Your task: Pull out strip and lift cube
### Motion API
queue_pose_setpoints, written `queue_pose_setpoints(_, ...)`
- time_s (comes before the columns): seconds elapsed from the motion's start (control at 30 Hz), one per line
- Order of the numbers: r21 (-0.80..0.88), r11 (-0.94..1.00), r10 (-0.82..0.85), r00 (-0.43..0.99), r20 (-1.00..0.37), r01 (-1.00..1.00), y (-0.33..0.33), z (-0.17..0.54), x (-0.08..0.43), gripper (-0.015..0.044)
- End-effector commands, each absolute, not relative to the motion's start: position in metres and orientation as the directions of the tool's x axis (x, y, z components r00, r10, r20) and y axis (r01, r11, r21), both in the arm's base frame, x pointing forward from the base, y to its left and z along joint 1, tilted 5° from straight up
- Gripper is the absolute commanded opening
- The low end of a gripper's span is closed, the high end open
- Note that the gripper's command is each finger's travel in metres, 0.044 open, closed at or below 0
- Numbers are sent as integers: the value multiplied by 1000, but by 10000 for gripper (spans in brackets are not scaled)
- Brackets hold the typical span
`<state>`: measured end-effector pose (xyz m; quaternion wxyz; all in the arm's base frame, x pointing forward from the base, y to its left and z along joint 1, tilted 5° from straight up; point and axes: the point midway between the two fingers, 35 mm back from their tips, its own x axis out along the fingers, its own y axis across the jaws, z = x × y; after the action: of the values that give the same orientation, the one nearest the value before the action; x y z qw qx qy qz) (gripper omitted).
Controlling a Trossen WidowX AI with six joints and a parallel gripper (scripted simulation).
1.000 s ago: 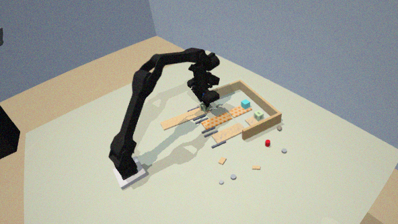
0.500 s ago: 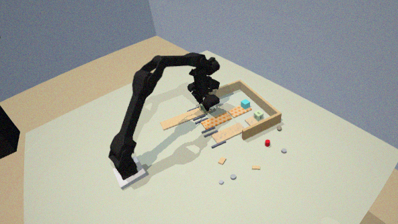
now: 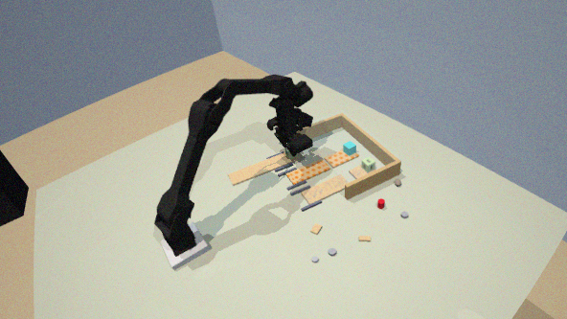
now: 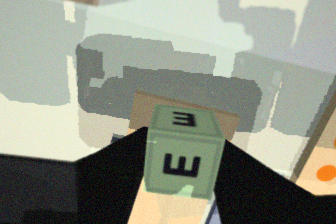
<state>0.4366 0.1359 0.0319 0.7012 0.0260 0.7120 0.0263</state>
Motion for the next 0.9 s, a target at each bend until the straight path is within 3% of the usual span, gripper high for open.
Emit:
queue_pose_setpoints(0.0, 73, 997, 73, -17, -997, 1, 133, 38, 430, 0)
queue_pose_setpoints(0.87, 70, 998, 70, -23, -997, 4, 107, 74, 358, 0)
